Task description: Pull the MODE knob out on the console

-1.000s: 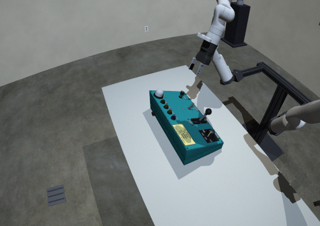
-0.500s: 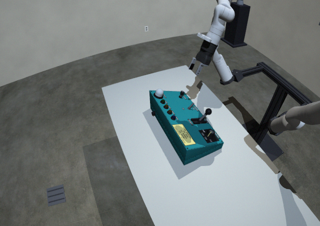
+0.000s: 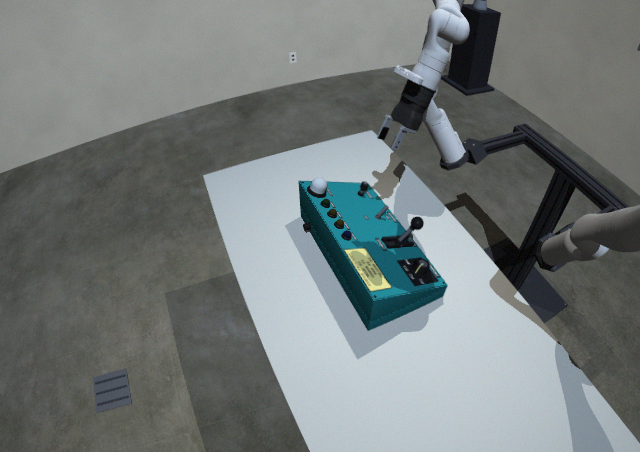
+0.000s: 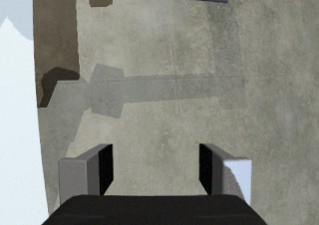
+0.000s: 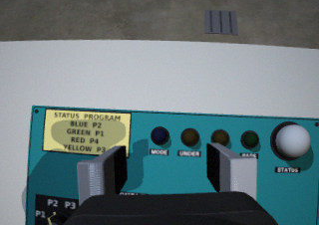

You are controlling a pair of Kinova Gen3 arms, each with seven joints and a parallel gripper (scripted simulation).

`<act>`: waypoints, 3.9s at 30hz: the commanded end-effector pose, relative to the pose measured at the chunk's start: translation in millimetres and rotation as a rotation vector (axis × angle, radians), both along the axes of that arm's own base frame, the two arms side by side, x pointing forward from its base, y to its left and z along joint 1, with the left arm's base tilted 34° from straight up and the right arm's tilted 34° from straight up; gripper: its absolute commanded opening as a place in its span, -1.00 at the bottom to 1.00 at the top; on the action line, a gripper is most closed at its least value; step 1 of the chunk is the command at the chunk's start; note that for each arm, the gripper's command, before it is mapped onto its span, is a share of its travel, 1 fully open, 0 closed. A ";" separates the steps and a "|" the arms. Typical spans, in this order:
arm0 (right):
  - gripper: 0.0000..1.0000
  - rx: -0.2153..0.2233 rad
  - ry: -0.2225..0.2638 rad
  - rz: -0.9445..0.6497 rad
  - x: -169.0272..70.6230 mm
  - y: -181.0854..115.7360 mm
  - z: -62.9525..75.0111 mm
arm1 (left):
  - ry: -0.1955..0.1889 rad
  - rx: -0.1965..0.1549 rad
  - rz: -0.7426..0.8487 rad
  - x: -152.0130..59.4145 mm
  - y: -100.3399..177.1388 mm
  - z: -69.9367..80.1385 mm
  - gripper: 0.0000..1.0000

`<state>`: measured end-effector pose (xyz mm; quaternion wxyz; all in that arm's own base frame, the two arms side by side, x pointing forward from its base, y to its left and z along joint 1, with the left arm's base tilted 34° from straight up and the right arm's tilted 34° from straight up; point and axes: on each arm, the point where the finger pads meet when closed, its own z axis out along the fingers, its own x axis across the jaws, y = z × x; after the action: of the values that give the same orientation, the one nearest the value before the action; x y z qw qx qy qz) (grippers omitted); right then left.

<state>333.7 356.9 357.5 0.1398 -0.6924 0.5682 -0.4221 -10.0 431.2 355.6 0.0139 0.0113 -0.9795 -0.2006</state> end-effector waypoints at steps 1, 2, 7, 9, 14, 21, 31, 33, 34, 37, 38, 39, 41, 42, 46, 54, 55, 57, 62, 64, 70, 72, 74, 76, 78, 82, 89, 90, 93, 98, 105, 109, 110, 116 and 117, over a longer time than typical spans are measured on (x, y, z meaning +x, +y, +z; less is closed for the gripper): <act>1.00 0.001 -0.001 0.001 -0.1 0.5 0.4 | -0.001 0.000 0.045 -19.8 -0.4 0.3 1.00; 1.00 0.001 -0.001 0.001 -0.1 0.5 0.4 | -0.001 0.000 0.053 -23.3 -0.6 0.3 1.00; 1.00 0.001 -0.001 0.001 -0.1 0.5 0.4 | -0.001 0.000 0.081 -35.2 -1.7 0.3 1.00; 1.00 0.001 -0.001 0.001 -0.1 0.5 0.4 | -0.001 0.000 0.087 -37.8 -2.0 0.3 1.00; 1.00 0.001 -0.001 0.001 -0.1 0.5 0.4 | -0.001 0.000 0.092 -39.9 -2.2 0.3 1.00; 1.00 0.001 0.000 0.001 -0.2 0.7 0.0 | -0.001 0.000 0.093 -40.6 -2.3 0.3 1.00; 1.00 -0.076 0.081 -0.012 -22.8 29.3 -122.3 | -0.001 0.000 0.093 -40.6 -2.3 0.3 1.00; 1.00 -0.093 0.104 -0.023 -26.8 28.8 -145.2 | -0.001 0.000 0.093 -40.6 -2.3 0.3 1.00; 1.00 -0.100 0.112 -0.028 -28.9 28.7 -157.5 | -0.001 0.000 0.093 -40.6 -2.3 0.3 1.00; 1.00 -0.119 0.139 -0.046 -35.2 26.2 -194.5 | -0.001 0.000 0.093 -40.6 -2.3 0.3 1.00; 1.00 -0.124 0.147 -0.052 -37.2 25.0 -206.9 | -0.001 0.000 0.093 -40.6 -2.3 0.3 1.00; 1.00 -0.127 0.151 -0.055 -39.0 24.3 -219.3 | -0.001 0.000 0.093 -40.6 -2.3 0.3 1.00; 1.00 -0.128 0.152 -0.056 -41.8 24.5 -243.9 | -0.001 0.000 0.093 -40.6 -2.3 0.3 1.00; 1.00 -0.128 0.152 -0.056 -41.8 24.5 -244.1 | -0.001 0.000 0.093 -40.6 -2.3 0.3 1.00; 1.00 -0.128 0.152 -0.056 -41.8 24.5 -244.1 | -0.001 0.000 0.093 -40.6 -2.3 0.3 1.00; 1.00 -0.128 0.152 -0.056 -41.8 24.5 -244.1 | -0.001 0.000 0.093 -40.6 -2.3 0.3 1.00; 1.00 -0.128 0.152 -0.056 -41.8 24.5 -244.1 | -0.001 0.000 0.093 -40.6 -2.3 0.3 1.00; 1.00 -0.128 0.152 -0.056 -41.8 24.5 -244.1 | -0.001 0.000 0.093 -40.6 -2.3 0.3 1.00; 1.00 -0.128 0.152 -0.056 -41.8 24.5 -244.1 | -0.001 0.000 0.093 -40.6 -2.3 0.3 1.00; 1.00 -0.128 0.152 -0.056 -41.8 24.5 -244.1 | -0.001 0.000 0.093 -40.6 -2.3 0.3 1.00; 1.00 -0.128 0.152 -0.056 -41.8 24.5 -244.1 | -0.001 0.000 0.093 -40.6 -2.3 0.3 1.00; 1.00 -0.128 0.152 -0.056 -41.8 24.5 -244.1 | -0.001 0.000 0.093 -40.6 -2.3 0.3 1.00; 1.00 -0.128 0.152 -0.056 -41.8 24.5 -244.1 | -0.001 0.000 0.093 -40.6 -2.3 0.3 1.00; 1.00 -0.128 0.152 -0.056 -41.8 24.5 -244.1 | -0.001 0.000 0.093 -40.6 -2.3 0.3 1.00; 1.00 -0.128 0.152 -0.056 -41.8 24.5 -244.1 | -0.001 0.000 0.093 -40.6 -2.3 0.3 1.00; 1.00 -0.128 0.152 -0.056 -41.8 24.5 -244.1 | -0.001 0.000 0.093 -40.6 -2.3 0.3 1.00; 1.00 -0.128 0.152 -0.056 -41.8 24.5 -244.1 | -0.001 0.000 0.093 -40.6 -2.3 0.3 1.00; 1.00 -0.128 0.152 -0.056 -41.8 24.5 -244.1 | -0.001 0.000 0.093 -40.6 -2.3 0.3 1.00; 1.00 -0.128 0.152 -0.056 -41.8 24.5 -244.1 | -0.001 0.000 0.093 -40.6 -2.3 0.3 1.00; 1.00 -0.128 0.152 -0.056 -41.8 24.5 -244.1 | -0.001 0.000 0.093 -40.6 -2.3 0.3 1.00; 1.00 -0.128 0.152 -0.056 -41.8 24.5 -244.1 | -0.001 0.000 0.093 -40.6 -2.3 0.3 1.00; 1.00 -0.128 0.152 -0.056 -41.8 24.5 -244.1 | -0.001 0.000 0.093 -40.6 -2.3 0.3 1.00; 1.00 -0.128 0.152 -0.056 -41.8 24.4 -244.0 | -0.001 0.000 0.093 -40.6 -2.3 0.3 1.00; 1.00 -0.127 0.145 -0.055 -41.6 18.5 -236.8 | -0.001 0.000 0.093 -40.6 -2.3 0.3 1.00; 1.00 -0.127 0.140 -0.055 -41.5 14.6 -232.4 | -0.001 0.000 0.093 -40.6 -2.3 0.3 1.00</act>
<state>292.2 377.9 116.4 0.0406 -0.7130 0.5681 -0.4091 -50.2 428.8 355.5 0.0229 0.0567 -0.9780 -0.1992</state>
